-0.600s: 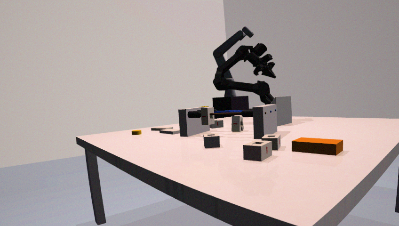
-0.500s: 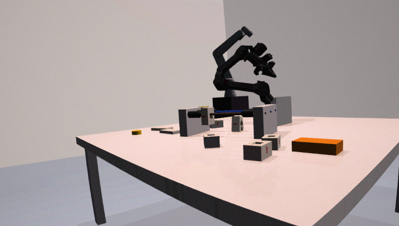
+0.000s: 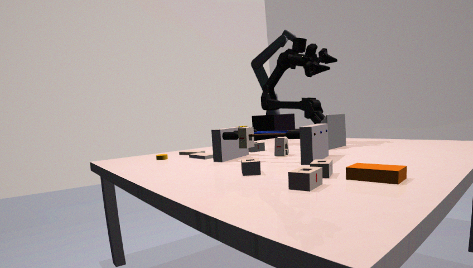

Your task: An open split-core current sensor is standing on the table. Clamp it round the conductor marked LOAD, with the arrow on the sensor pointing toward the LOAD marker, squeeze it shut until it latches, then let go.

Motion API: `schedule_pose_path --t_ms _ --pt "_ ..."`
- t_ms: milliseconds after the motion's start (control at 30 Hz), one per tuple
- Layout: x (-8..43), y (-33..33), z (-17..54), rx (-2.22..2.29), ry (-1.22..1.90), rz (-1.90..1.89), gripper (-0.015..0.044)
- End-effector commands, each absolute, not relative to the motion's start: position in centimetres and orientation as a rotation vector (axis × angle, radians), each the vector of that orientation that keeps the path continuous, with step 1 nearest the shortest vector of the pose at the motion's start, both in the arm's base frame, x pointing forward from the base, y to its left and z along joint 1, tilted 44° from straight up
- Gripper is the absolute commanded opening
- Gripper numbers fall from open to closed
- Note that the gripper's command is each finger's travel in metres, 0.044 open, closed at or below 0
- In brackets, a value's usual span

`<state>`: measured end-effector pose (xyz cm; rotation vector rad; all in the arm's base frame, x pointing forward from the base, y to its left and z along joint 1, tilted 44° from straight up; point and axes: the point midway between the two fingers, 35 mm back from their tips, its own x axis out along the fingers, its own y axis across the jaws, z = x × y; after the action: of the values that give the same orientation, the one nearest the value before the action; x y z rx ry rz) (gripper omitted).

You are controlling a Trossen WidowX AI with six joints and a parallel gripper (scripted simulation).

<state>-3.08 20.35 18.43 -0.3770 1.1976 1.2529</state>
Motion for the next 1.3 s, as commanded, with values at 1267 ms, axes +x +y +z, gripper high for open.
schedule_pose_path --t_ms 1267 --pt "31.6 0.0 32.3 0.000 -0.050 0.000 0.0440"
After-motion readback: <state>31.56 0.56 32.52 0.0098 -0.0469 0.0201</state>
